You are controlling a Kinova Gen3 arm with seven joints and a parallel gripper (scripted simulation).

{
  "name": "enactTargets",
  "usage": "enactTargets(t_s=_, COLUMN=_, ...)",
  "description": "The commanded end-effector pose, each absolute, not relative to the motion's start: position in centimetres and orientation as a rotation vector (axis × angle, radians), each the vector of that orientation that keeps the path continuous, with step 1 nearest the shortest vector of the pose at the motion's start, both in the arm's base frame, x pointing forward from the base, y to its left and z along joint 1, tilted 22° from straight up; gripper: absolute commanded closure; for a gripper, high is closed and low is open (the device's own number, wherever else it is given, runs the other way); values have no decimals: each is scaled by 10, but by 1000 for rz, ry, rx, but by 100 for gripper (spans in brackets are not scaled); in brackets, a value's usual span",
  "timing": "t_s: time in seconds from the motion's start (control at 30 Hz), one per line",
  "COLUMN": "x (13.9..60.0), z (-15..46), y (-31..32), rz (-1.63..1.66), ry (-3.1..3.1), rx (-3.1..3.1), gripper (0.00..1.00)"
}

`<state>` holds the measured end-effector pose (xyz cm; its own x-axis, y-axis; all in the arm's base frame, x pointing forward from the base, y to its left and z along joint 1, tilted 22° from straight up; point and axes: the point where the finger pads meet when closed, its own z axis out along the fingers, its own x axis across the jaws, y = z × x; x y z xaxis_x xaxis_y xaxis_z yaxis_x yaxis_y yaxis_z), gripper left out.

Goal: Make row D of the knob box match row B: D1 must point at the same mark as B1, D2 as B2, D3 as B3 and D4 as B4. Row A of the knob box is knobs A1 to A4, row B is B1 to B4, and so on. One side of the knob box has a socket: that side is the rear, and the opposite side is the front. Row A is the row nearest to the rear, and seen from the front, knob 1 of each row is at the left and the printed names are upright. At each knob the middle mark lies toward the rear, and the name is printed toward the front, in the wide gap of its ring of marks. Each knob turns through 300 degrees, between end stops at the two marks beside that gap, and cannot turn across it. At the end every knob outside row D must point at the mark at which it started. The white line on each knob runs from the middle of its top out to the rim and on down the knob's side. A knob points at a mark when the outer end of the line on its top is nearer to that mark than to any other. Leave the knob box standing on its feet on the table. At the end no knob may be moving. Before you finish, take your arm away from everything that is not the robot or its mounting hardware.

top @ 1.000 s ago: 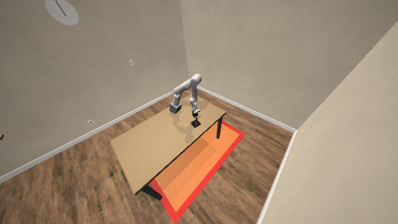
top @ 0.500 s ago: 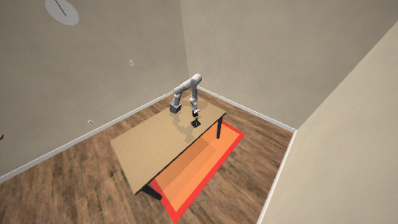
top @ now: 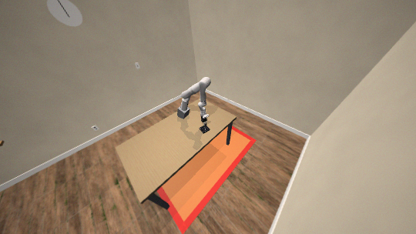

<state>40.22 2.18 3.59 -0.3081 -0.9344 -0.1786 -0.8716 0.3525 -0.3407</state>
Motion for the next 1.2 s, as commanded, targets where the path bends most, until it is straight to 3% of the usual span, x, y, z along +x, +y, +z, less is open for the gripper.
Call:
enactTargets(t_s=0.0, x=400, z=39, y=21, rz=-260, ry=2271, rx=-1606, gripper=54)
enactTargets(t_s=0.93, x=388, z=68, y=20, rz=-258, ry=2272, rx=-1606, gripper=54)
enactTargets(t_s=0.97, x=388, z=68, y=20, rz=-258, ry=2272, rx=-1606, gripper=0)
enactTargets(t_s=1.17, x=388, z=69, y=20, rz=-258, ry=2272, rx=-1606, gripper=0)
